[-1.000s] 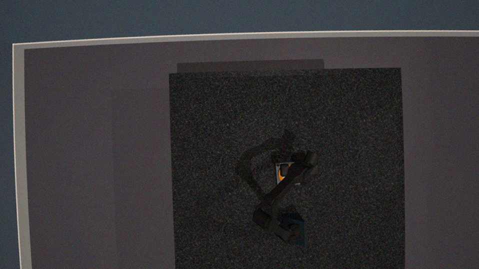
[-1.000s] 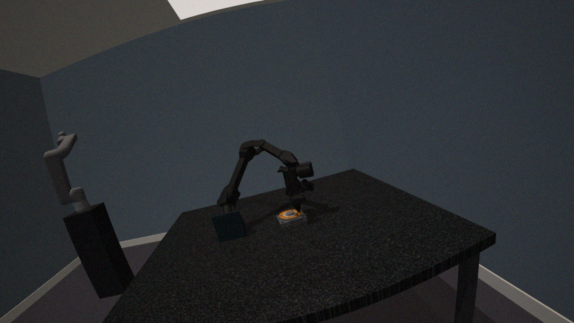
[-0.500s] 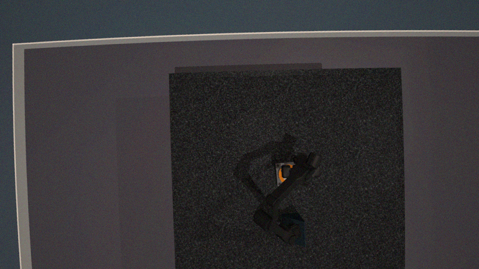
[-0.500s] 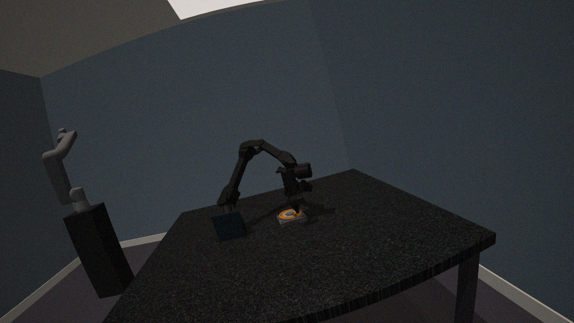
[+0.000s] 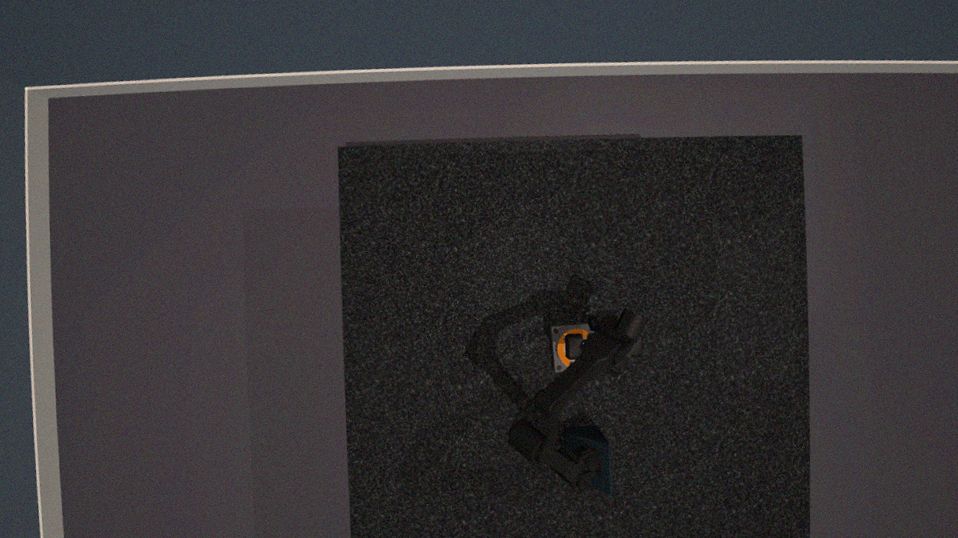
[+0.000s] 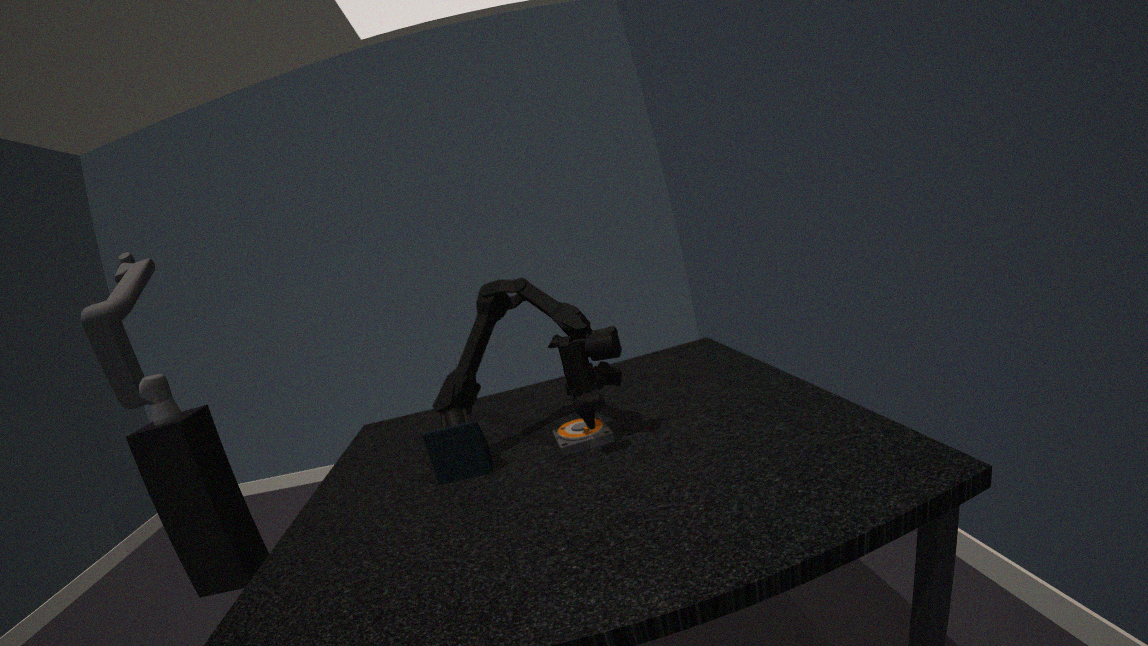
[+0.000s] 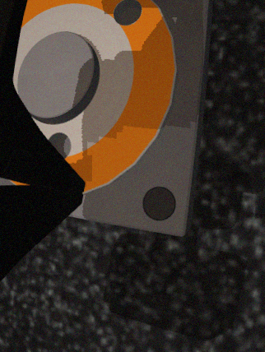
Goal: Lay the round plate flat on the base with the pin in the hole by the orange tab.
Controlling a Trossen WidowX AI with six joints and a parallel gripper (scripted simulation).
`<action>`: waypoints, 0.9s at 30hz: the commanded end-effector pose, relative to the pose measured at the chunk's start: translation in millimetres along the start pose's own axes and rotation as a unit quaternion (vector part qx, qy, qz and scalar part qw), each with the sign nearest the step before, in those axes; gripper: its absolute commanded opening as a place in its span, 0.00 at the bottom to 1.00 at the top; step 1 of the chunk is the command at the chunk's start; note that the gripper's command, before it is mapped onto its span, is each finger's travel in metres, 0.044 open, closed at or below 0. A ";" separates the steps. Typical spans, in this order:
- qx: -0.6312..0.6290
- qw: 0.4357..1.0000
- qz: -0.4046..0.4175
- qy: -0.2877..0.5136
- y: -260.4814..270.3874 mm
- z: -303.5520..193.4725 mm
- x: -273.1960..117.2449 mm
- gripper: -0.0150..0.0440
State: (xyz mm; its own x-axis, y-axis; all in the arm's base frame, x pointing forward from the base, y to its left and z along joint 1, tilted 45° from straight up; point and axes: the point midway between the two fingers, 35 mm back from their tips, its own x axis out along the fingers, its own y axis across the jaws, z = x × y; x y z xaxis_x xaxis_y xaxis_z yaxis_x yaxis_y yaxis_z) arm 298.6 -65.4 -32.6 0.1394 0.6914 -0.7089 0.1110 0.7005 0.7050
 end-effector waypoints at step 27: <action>0.002 1.000 0.000 0.006 -3.4 -30.2 0.7 0.25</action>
State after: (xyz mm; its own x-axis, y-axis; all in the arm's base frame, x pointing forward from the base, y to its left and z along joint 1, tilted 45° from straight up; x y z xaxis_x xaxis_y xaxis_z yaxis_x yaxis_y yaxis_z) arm 275.6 -64.3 -36.6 0.1333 0.6931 -0.7084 0.1164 0.6989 0.7057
